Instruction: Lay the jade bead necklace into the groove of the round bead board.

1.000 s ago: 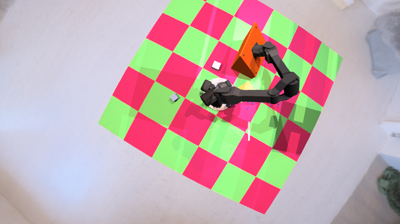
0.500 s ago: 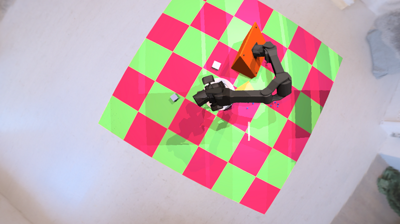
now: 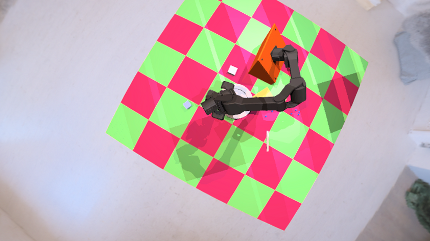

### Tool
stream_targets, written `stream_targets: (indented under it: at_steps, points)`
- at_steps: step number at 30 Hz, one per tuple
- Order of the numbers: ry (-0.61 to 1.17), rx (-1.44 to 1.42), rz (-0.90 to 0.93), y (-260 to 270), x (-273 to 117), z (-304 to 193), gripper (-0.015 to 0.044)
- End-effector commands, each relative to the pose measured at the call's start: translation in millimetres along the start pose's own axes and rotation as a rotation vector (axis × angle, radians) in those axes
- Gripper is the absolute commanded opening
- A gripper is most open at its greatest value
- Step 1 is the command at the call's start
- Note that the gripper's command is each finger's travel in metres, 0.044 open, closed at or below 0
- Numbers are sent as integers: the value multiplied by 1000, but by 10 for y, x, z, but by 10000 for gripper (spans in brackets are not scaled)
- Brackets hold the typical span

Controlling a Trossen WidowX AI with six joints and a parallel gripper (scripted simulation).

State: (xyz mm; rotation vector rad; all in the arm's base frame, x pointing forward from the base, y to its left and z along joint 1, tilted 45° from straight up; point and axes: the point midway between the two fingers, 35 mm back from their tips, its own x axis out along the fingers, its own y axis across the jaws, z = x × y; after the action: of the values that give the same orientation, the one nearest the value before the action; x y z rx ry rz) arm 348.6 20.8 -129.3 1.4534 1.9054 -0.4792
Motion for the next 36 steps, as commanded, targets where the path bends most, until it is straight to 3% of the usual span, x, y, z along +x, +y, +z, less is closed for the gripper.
stream_targets:
  at_steps: [1,36]
  points:
    - [-5,39,-3,14,-5,26,120]
    - [-2,39,-3,12,399,22,120]
